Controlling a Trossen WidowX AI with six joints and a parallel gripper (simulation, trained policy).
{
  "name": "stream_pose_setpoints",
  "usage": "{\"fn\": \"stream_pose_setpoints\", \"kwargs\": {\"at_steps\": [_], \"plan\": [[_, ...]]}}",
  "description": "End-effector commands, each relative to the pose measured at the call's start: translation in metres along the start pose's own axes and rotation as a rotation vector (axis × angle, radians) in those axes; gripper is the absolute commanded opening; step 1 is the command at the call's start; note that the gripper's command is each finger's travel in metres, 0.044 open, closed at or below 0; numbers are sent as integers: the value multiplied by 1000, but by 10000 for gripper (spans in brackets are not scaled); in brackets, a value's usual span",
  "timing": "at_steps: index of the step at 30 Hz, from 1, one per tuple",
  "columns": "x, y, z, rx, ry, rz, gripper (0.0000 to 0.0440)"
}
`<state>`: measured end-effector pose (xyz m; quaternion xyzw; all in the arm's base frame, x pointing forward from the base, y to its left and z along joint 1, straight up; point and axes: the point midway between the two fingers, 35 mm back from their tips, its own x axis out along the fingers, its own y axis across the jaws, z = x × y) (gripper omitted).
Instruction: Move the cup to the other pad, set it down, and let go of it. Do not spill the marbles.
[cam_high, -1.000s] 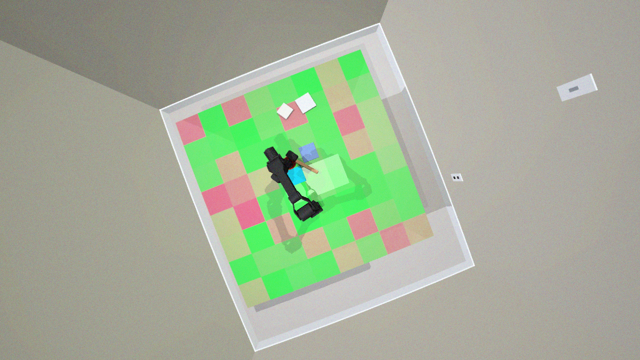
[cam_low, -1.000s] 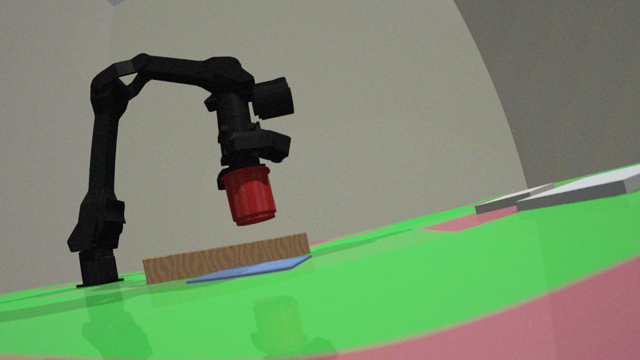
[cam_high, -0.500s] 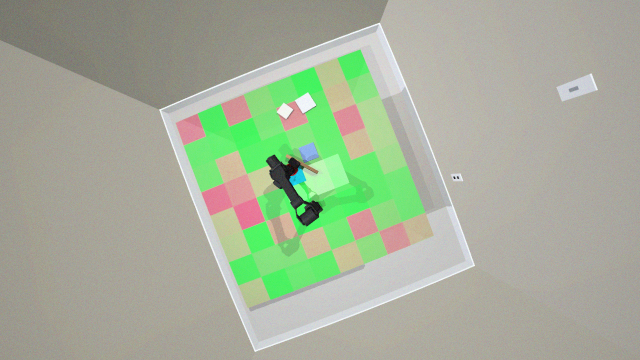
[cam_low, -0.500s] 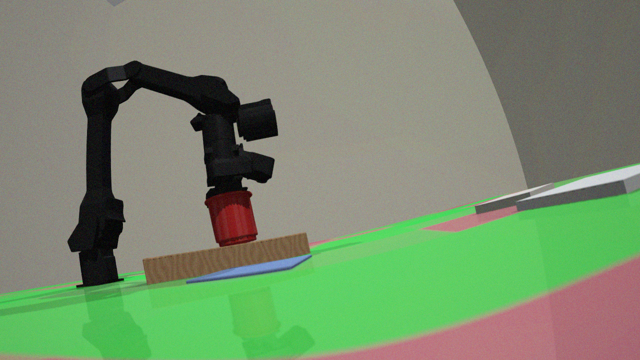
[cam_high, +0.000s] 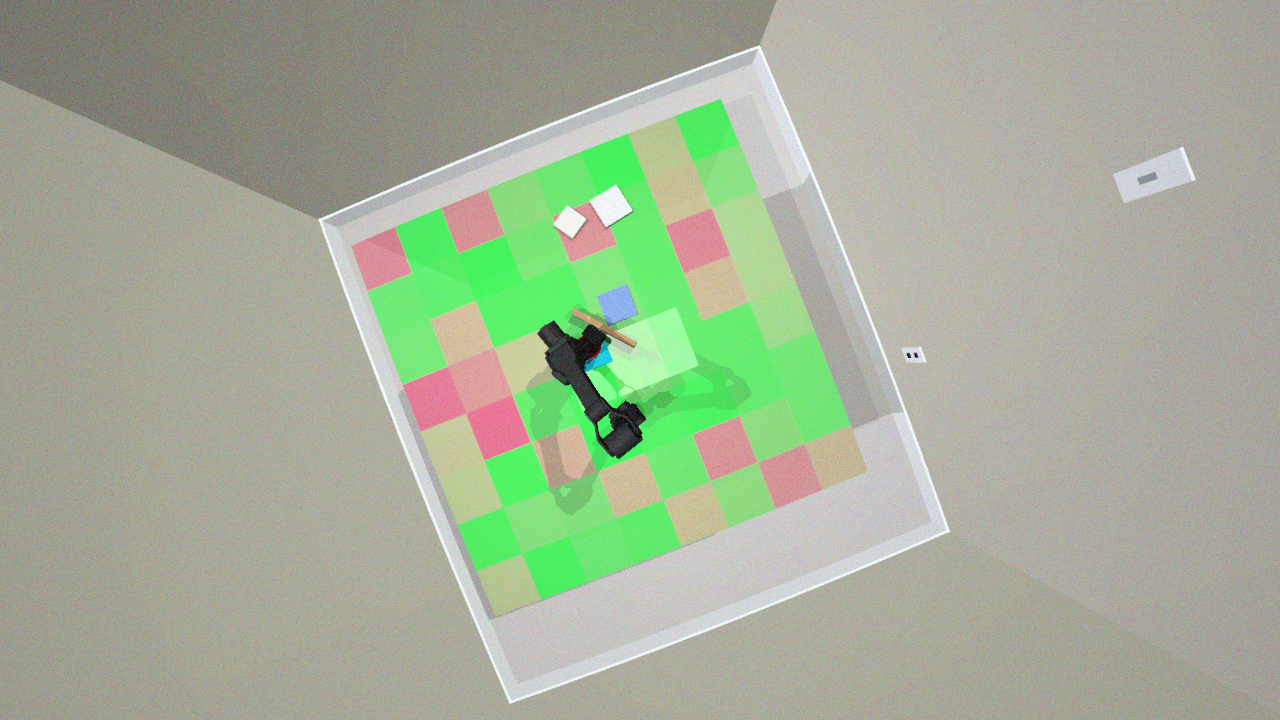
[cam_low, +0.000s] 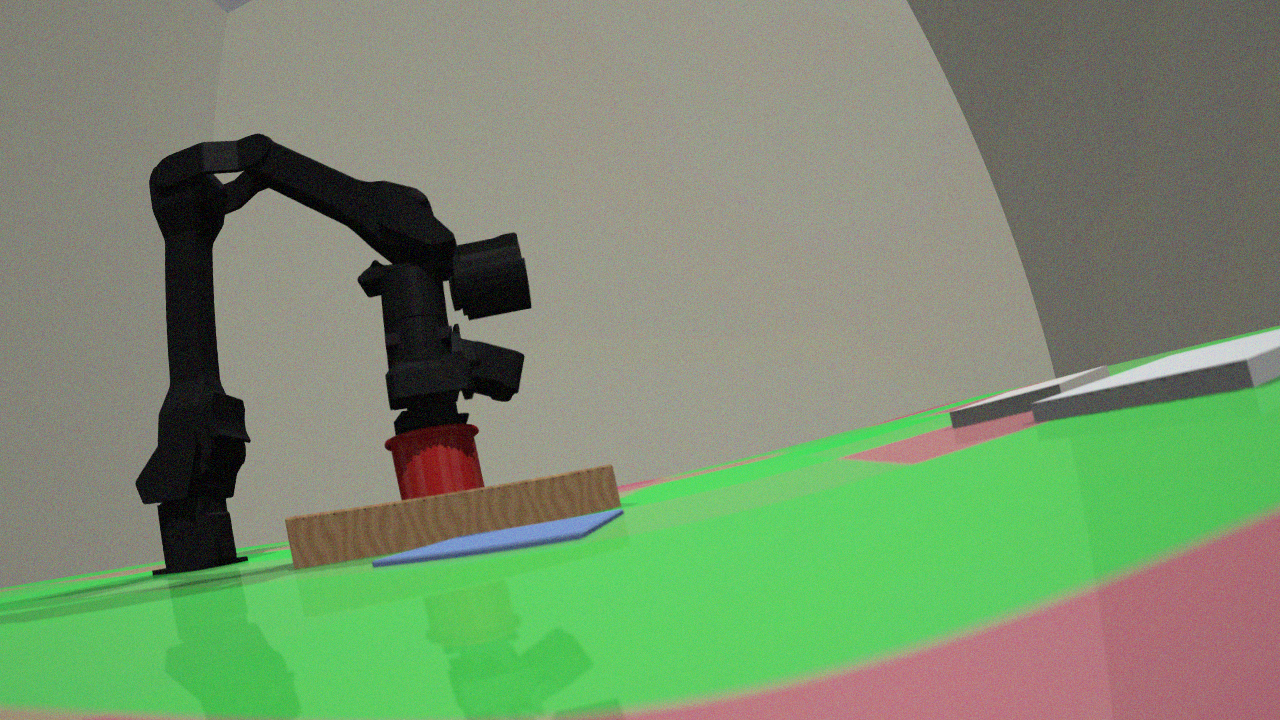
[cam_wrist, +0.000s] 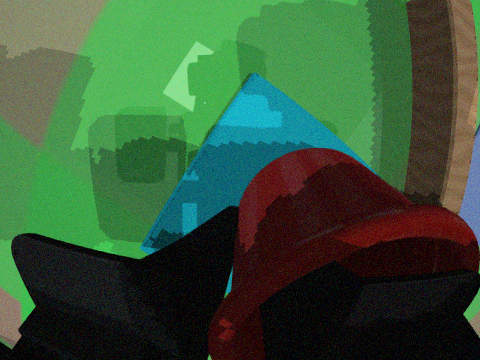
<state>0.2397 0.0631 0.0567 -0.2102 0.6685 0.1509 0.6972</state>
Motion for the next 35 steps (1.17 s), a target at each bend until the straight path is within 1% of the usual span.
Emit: {"fn": "stream_pose_setpoints", "kwargs": {"at_steps": [1,5,23,28,35], "plan": [[-1,-2,0,15,-23,-10,56],[-7,-5,4,28,-67,-9,115],[-24,-3,-3,25,-196,15,174],[-30,-3,-4,27,-234,15,202],[-40,-3,-6,36,-285,14,252]]}}
